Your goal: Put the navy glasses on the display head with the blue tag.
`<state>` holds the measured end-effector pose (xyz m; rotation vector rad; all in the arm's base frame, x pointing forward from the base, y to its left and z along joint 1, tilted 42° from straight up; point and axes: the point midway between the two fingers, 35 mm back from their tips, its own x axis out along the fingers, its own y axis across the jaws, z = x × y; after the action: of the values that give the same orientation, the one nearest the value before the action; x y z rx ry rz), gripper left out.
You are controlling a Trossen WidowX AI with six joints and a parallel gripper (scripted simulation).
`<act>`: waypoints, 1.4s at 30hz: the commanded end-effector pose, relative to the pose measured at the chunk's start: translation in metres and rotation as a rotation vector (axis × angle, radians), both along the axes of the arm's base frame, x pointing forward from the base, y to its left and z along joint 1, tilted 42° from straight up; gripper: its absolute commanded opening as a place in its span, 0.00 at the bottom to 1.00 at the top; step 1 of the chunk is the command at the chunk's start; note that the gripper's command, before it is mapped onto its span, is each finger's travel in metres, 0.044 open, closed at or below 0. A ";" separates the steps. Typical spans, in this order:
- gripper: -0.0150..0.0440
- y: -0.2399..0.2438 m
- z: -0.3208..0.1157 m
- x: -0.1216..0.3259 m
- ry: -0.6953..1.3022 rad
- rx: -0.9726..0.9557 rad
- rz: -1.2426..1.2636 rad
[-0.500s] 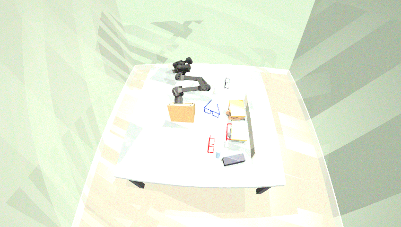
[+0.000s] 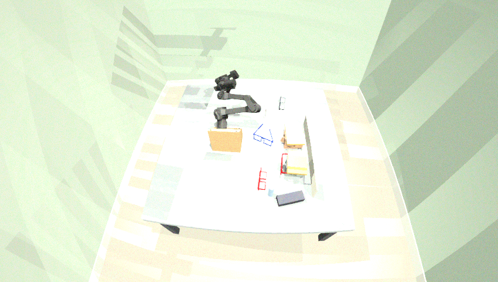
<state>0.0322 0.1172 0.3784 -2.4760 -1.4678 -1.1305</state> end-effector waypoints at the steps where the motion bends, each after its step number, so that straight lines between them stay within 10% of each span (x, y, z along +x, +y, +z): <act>1: 0.64 0.001 0.009 0.000 -0.085 -0.017 -0.109; 22: 0.59 0.087 0.019 0.004 -0.938 -0.468 -0.830; 42: 0.59 0.137 -0.075 0.167 -1.444 -1.388 -0.955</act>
<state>0.1657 0.2586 0.3217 -3.4082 -0.9418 -3.6085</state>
